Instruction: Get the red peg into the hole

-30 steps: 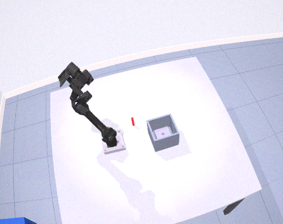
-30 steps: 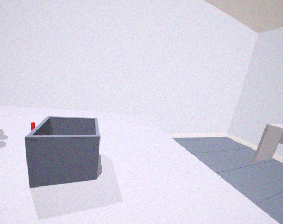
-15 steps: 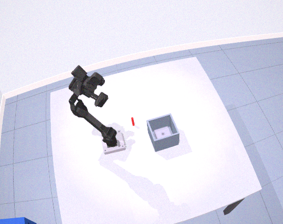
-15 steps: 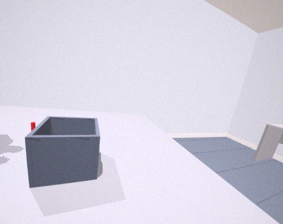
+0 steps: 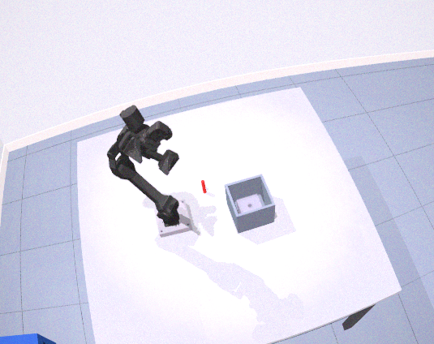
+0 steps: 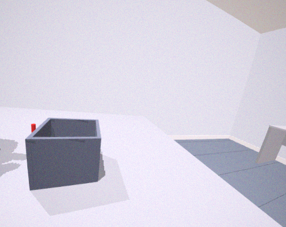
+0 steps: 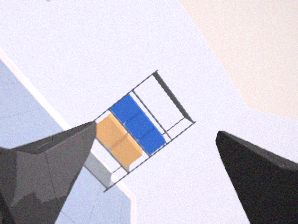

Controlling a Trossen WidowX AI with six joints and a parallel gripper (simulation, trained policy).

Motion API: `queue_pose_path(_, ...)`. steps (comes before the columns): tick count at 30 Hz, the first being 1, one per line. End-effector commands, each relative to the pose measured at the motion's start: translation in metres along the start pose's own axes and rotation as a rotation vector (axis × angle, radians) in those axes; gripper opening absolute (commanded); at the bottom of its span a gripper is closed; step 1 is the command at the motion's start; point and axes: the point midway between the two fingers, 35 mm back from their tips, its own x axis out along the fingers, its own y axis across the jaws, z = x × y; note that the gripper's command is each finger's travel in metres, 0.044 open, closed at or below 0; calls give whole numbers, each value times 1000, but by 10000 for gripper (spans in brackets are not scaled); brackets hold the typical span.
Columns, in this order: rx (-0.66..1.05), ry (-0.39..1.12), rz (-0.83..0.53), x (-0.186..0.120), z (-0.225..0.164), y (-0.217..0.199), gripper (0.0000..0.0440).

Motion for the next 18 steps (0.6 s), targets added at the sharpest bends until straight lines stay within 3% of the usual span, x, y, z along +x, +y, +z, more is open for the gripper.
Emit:
queue_pose_path(1,6,5,39,0,-4,11,440)
queue_pose_path(18,107,-1,342,1,-2,95,440)
